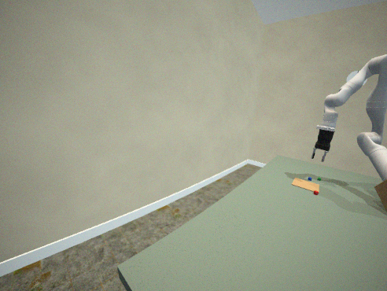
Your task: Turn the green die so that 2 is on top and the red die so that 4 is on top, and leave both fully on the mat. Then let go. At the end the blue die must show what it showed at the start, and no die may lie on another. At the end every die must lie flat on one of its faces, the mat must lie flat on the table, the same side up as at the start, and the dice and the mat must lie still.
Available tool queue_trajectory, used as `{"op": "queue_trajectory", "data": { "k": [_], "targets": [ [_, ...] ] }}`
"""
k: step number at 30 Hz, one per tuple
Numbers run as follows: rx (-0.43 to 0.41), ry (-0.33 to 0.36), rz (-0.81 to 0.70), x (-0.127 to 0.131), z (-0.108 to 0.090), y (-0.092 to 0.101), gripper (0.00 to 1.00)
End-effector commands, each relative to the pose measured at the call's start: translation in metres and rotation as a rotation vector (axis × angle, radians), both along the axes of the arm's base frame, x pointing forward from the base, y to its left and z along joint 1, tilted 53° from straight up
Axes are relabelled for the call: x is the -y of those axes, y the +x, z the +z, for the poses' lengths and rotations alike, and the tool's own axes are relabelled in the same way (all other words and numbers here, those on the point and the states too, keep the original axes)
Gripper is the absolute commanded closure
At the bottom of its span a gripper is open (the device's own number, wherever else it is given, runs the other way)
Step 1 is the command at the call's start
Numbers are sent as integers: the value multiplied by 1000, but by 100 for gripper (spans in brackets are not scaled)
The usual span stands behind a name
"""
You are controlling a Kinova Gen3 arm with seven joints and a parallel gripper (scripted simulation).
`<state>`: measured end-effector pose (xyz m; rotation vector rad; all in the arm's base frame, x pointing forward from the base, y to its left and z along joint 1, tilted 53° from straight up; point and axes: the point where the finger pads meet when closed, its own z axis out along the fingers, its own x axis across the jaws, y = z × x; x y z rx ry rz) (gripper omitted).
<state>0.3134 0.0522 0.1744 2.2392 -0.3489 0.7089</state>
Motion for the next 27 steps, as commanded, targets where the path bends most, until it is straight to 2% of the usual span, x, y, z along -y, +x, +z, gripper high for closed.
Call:
{"op": "queue_trajectory", "data": {
  "k": [1, 5, 6, 13, 14, 22, 23, 27],
  "targets": [
    [-1, 6, 4, -1, 0, -2, 0],
    [-1, 6, 4, -1, 0, -2, 0],
    [27, 21, -19, 11, 10, -7, 0],
    [27, 21, -19, 11, 10, -7, 0],
    [53, 37, -43, 23, 19, -13, 0],
    [53, 37, -43, 23, 19, -13, 0],
    [77, 53, -66, 35, 26, -19, 0],
    [77, 53, -66, 35, 26, -19, 0]
  ]
}}
